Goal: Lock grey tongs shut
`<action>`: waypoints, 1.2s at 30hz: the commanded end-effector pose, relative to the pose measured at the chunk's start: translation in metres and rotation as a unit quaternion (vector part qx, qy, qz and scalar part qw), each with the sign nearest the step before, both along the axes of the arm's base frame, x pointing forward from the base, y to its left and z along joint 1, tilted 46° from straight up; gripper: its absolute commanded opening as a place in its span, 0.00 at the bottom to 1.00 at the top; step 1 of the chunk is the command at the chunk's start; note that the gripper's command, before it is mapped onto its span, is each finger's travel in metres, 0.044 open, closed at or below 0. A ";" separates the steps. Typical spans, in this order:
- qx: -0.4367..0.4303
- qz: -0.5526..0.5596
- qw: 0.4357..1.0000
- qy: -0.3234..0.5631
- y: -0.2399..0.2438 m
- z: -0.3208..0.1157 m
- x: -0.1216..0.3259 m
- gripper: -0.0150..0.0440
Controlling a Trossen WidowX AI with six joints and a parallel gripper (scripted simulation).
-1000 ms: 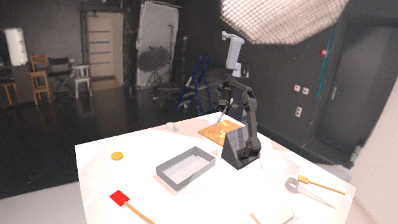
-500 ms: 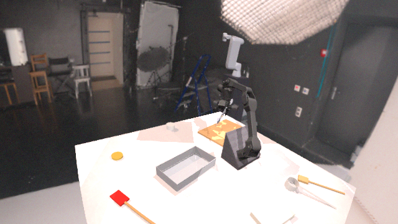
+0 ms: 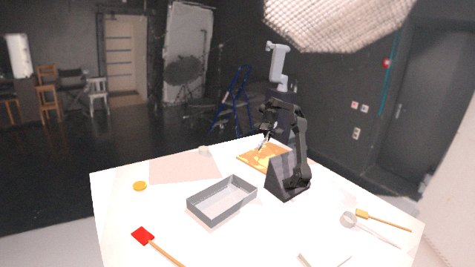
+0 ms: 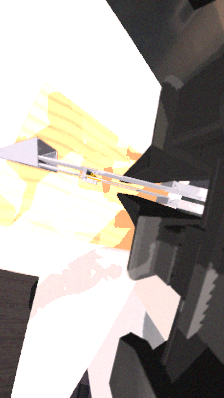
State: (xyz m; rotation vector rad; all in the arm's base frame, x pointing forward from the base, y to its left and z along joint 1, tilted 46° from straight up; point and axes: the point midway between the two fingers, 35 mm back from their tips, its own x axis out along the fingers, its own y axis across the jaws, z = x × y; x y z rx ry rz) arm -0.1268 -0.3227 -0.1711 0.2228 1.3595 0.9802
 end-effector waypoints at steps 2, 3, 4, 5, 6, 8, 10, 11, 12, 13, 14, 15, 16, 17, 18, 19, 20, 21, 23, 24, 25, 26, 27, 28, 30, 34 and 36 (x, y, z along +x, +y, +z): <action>-0.001 0.002 1.000 -0.001 0.005 -0.006 -0.002 0.00; -0.001 0.002 1.000 -0.001 0.006 -0.007 -0.002 0.00; -0.001 0.002 1.000 -0.001 0.007 -0.008 -0.002 0.00; -0.001 0.002 1.000 -0.001 0.008 -0.010 -0.002 0.00; -0.001 0.002 1.000 -0.001 0.009 -0.011 -0.002 0.00; -0.001 0.001 1.000 -0.001 0.011 -0.013 -0.003 0.00; -0.001 0.001 1.000 -0.001 0.014 -0.016 -0.003 0.00; -0.001 0.001 1.000 -0.001 0.015 -0.017 -0.003 0.00; -0.001 0.001 1.000 -0.002 0.016 -0.018 -0.003 0.00; -0.001 0.000 1.000 -0.002 0.017 -0.019 -0.004 0.00; -0.001 0.000 1.000 -0.002 0.018 -0.020 -0.004 0.00; -0.002 0.000 1.000 -0.002 0.019 -0.022 -0.004 0.00; -0.002 0.000 1.000 -0.002 0.021 -0.023 -0.004 0.00; -0.002 0.000 1.000 -0.002 0.022 -0.024 -0.004 0.00; -0.002 0.000 1.000 -0.002 0.023 -0.025 -0.004 0.00; -0.002 -0.001 1.000 -0.002 0.024 -0.026 -0.005 0.00; -0.002 -0.001 1.000 -0.002 0.025 -0.027 -0.005 0.00; -0.002 -0.001 1.000 -0.002 0.027 -0.029 -0.005 0.00; -0.002 -0.001 1.000 -0.002 0.029 -0.031 -0.005 0.00; -0.002 -0.002 1.000 -0.002 0.030 -0.032 -0.005 0.00; -0.002 -0.002 1.000 -0.002 0.031 -0.033 -0.005 0.00; -0.002 -0.002 1.000 -0.002 0.033 -0.034 -0.005 0.00; -0.002 -0.002 1.000 -0.002 0.034 -0.035 -0.006 0.00; -0.002 -0.002 1.000 -0.002 0.035 -0.036 -0.006 0.00; -0.002 -0.003 1.000 -0.003 0.038 -0.038 -0.006 0.00; -0.002 -0.003 1.000 -0.003 0.043 -0.043 -0.006 0.00; -0.002 -0.004 1.000 -0.003 0.045 -0.045 -0.006 0.00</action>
